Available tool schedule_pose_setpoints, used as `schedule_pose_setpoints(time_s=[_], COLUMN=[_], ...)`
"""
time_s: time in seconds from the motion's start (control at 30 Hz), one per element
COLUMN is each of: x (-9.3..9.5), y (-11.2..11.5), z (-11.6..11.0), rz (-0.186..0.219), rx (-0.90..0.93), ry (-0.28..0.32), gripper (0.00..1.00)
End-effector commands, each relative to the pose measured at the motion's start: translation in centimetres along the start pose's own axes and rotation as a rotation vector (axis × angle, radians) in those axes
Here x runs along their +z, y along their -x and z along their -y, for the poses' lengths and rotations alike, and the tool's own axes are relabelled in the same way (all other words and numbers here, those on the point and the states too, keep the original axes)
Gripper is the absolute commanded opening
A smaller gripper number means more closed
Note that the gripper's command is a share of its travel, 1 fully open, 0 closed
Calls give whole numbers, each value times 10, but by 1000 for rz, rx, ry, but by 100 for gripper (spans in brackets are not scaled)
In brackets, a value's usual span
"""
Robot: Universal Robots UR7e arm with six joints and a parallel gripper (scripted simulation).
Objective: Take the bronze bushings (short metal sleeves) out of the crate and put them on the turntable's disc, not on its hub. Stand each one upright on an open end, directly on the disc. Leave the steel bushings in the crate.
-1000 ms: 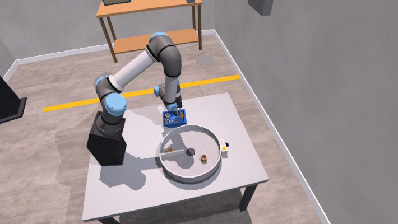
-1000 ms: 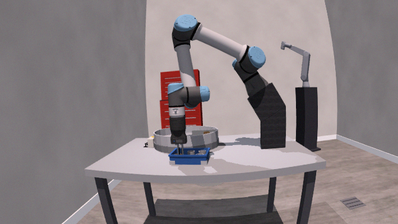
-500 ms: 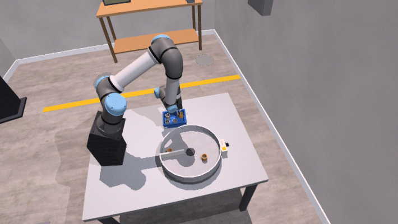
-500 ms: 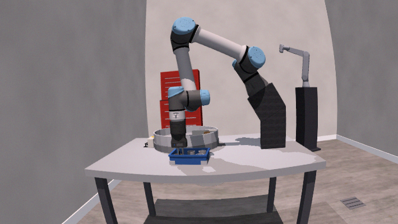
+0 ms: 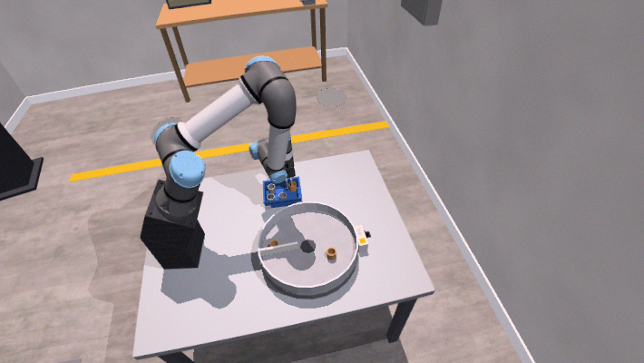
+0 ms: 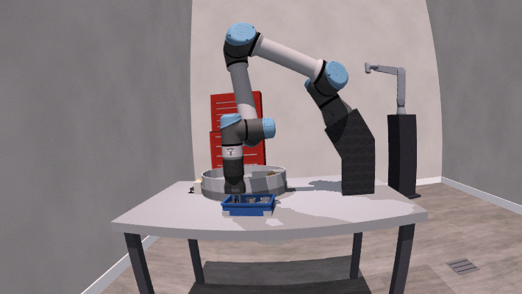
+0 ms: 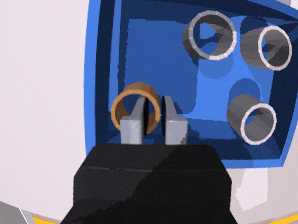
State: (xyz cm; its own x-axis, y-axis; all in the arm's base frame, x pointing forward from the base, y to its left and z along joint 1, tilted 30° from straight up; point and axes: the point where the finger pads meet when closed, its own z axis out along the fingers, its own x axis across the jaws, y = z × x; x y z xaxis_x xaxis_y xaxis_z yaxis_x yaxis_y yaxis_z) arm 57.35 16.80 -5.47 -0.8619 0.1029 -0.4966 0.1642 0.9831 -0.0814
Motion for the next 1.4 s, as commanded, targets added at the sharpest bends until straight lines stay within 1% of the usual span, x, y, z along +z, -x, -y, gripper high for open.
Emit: schedule_pose_setpoints(time_s=[0.0,0.53,0.57,1.37], x=[1,1,1,1], y=[2,2,2,2], z=[0,0,0,0], rz=[3,3,3,3], rx=[1,1,1,1], ry=[1,1,1,1], gripper=[36,36,0,0])
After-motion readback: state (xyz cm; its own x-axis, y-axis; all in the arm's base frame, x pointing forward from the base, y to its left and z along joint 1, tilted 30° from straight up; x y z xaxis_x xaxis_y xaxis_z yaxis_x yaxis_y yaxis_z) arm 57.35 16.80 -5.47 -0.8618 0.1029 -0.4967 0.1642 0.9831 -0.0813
